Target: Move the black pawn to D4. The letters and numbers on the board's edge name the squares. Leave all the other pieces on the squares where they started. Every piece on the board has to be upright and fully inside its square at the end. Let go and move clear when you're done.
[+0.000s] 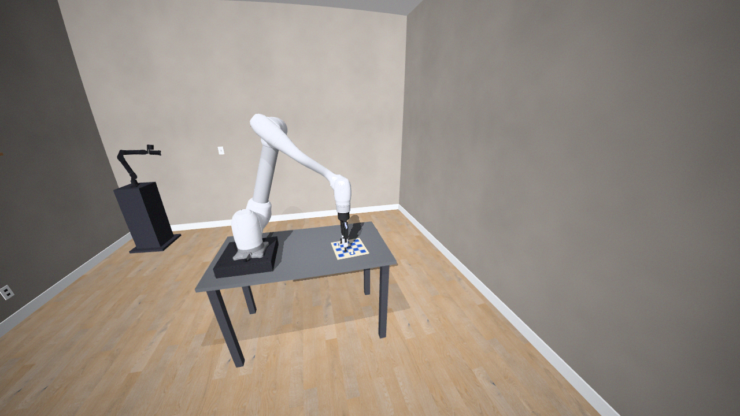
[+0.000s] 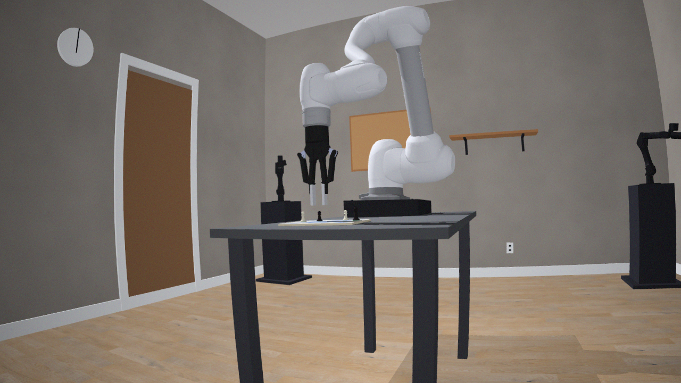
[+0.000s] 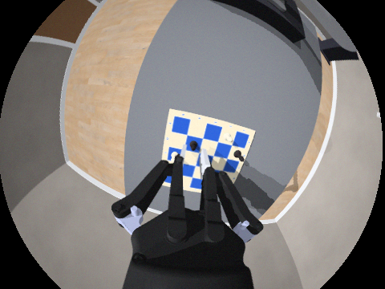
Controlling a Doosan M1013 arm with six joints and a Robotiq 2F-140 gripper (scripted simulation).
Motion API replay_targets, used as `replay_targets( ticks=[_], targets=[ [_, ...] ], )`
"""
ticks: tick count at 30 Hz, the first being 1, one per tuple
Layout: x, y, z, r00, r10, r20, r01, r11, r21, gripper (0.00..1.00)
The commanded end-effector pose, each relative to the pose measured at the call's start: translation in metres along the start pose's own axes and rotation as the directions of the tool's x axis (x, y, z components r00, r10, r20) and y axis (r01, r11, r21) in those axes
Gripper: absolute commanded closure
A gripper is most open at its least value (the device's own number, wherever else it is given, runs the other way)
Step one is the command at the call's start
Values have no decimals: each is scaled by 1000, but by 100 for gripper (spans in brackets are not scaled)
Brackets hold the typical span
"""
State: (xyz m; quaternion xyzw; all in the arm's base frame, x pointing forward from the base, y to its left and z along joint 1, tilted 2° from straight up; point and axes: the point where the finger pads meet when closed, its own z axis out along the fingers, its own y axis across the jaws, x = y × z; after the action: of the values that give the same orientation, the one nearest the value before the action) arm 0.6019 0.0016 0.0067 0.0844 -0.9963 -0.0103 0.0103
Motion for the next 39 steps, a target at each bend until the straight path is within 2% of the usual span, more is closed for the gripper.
replay_targets(
  ticks=[1,8,15,16,39],
  targets=[
    [0,0,-17,1000,0,0,0,1000,0,80],
    [0,0,-45,1000,0,0,0,1000,0,80],
    [0,0,-48,1000,0,0,0,1000,0,80],
    [0,0,-48,1000,0,0,0,1000,0,0],
    [0,0,-49,1000,0,0,0,1000,0,0]
  ],
)
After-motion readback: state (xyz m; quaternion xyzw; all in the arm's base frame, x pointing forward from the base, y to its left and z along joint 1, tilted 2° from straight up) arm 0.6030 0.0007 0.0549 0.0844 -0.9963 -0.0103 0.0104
